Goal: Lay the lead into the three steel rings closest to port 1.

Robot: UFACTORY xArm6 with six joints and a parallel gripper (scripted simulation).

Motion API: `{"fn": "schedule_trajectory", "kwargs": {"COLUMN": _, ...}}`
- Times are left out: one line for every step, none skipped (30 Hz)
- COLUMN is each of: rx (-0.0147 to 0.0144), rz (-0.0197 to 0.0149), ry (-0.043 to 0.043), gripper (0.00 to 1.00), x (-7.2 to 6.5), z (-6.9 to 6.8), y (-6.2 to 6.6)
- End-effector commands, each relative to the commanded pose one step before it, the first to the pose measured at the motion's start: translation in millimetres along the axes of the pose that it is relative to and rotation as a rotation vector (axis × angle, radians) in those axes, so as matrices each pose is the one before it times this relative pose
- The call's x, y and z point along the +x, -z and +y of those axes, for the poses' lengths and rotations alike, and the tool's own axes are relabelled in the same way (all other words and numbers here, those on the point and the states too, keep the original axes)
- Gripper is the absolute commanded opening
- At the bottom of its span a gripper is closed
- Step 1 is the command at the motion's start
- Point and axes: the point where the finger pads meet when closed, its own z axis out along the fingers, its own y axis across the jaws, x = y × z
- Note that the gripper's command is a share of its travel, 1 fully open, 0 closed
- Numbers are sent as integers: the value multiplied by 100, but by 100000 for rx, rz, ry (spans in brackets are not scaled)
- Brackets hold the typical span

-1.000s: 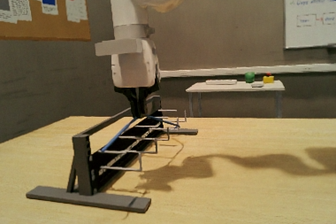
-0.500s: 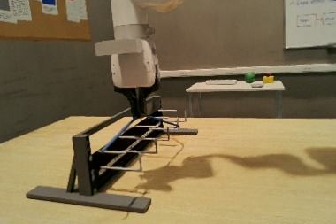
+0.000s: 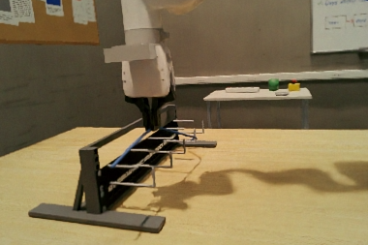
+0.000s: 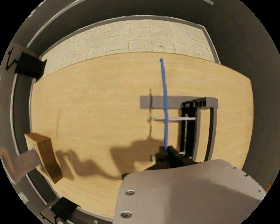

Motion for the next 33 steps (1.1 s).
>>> {"fn": "schedule_trajectory", "kwargs": {"rx": -501, "rz": 166, "ry": -27, "gripper": 0, "x": 29, "z": 146, "y": -141}}
{"fn": "schedule_trajectory", "kwargs": {"rx": 0, "rz": 0, "ry": 0, "gripper": 0, "x": 0, "z": 0, "y": -101}}
{"fn": "schedule_trajectory", "kwargs": {"rx": 0, "rz": 0, "ry": 0, "gripper": 0, "x": 0, "z": 0, "y": -107}}
{"fn": "schedule_trajectory", "kwargs": {"rx": 0, "rz": 0, "ry": 0, "gripper": 0, "x": 0, "z": 0, "y": -115}}
{"fn": "schedule_trajectory", "kwargs": {"rx": 0, "rz": 0, "ry": 0, "gripper": 0, "x": 0, "z": 0, "y": -121}}
{"fn": "schedule_trajectory", "kwargs": {"rx": 0, "rz": 0, "ry": 0, "gripper": 0, "x": 0, "z": 0, "y": 0}}
{"fn": "schedule_trajectory", "kwargs": {"rx": 0, "rz": 0, "ry": 0, "gripper": 0, "x": 0, "z": 0, "y": 0}}
{"fn": "schedule_trajectory", "kwargs": {"rx": 0, "rz": 0, "ry": 0, "gripper": 0, "x": 0, "z": 0, "y": -127}}
{"fn": "schedule_trajectory", "kwargs": {"rx": 0, "rz": 0, "ry": 0, "gripper": 0, "x": 0, "z": 0, "y": -133}}
{"fn": "schedule_trajectory", "kwargs": {"rx": 0, "rz": 0, "ry": 0, "gripper": 0, "x": 0, "z": 0, "y": -140}}
{"fn": "schedule_trajectory", "kwargs": {"rx": 0, "rz": 0, "ry": 0, "gripper": 0, "x": 0, "z": 0, "y": -146}}
{"fn": "schedule_trajectory", "kwargs": {"rx": 0, "rz": 0, "ry": 0, "gripper": 0, "x": 0, "z": 0, "y": -151}}
{"fn": "schedule_trajectory", "kwargs": {"rx": 0, "rz": 0, "ry": 0, "gripper": 0, "x": 0, "z": 0, "y": -158}}
{"fn": "schedule_trajectory", "kwargs": {"rx": 0, "rz": 0, "ry": 0, "gripper": 0, "x": 0, "z": 0, "y": -163}}
{"fn": "schedule_trajectory", "kwargs": {"rx": 0, "rz": 0, "ry": 0, "gripper": 0, "x": 0, "z": 0, "y": -167}}
{"fn": "schedule_trajectory", "kwargs": {"rx": 0, "rz": 0, "ry": 0, "gripper": 0, "x": 0, "z": 0, "y": -173}}
{"fn": "schedule_trajectory", "kwargs": {"rx": 0, "rz": 0, "ry": 0, "gripper": 0, "x": 0, "z": 0, "y": -178}}
{"fn": "schedule_trajectory", "kwargs": {"rx": 0, "rz": 0, "ry": 0, "gripper": 0, "x": 0, "z": 0, "y": -182}}
{"fn": "schedule_trajectory", "kwargs": {"rx": 0, "rz": 0, "ry": 0, "gripper": 0, "x": 0, "z": 1, "y": -187}}
{"fn": "schedule_trajectory", "kwargs": {"rx": 0, "rz": 0, "ry": 0, "gripper": 0, "x": 0, "z": 0, "y": -190}}
{"fn": "schedule_trajectory", "kwargs": {"rx": 0, "rz": 0, "ry": 0, "gripper": 0, "x": 0, "z": 0, "y": -194}}
{"fn": "schedule_trajectory", "kwargs": {"rx": 0, "rz": 0, "ry": 0, "gripper": 0, "x": 0, "z": 0, "y": -198}}
{"fn": "schedule_trajectory", "kwargs": {"rx": 0, "rz": 0, "ry": 0, "gripper": 0, "x": 0, "z": 0, "y": 0}}
{"fn": "schedule_trajectory", "kwargs": {"rx": 0, "rz": 0, "ry": 0, "gripper": 0, "x": 0, "z": 0, "y": 0}}
{"fn": "schedule_trajectory", "kwargs": {"rx": 0, "rz": 0, "ry": 0, "gripper": 0, "x": 0, "z": 0, "y": -200}}
{"fn": "schedule_trajectory", "kwargs": {"rx": 0, "rz": 0, "ry": 0, "gripper": 0, "x": 0, "z": 1, "y": -204}}
{"fn": "schedule_trajectory", "kwargs": {"rx": 0, "rz": 0, "ry": 0, "gripper": 0, "x": 0, "z": 0, "y": -205}}
{"fn": "schedule_trajectory", "kwargs": {"rx": 0, "rz": 0, "ry": 0, "gripper": 0, "x": 0, "z": 0, "y": -207}}
{"fn": "schedule_trajectory", "kwargs": {"rx": 0, "rz": 0, "ry": 0, "gripper": 0, "x": 0, "z": 0, "y": -209}}
{"fn": "schedule_trajectory", "kwargs": {"rx": 0, "rz": 0, "ry": 0, "gripper": 0, "x": 0, "z": 0, "y": -209}}
{"fn": "schedule_trajectory", "kwargs": {"rx": 0, "rz": 0, "ry": 0, "gripper": 0, "x": 0, "z": 0, "y": -211}}
{"fn": "schedule_trajectory", "kwargs": {"rx": 0, "rz": 0, "ry": 0, "gripper": 0, "x": 0, "z": 0, "y": -210}}
{"fn": "schedule_trajectory", "kwargs": {"rx": 0, "rz": 0, "ry": 0, "gripper": 0, "x": 0, "z": 0, "y": -211}}
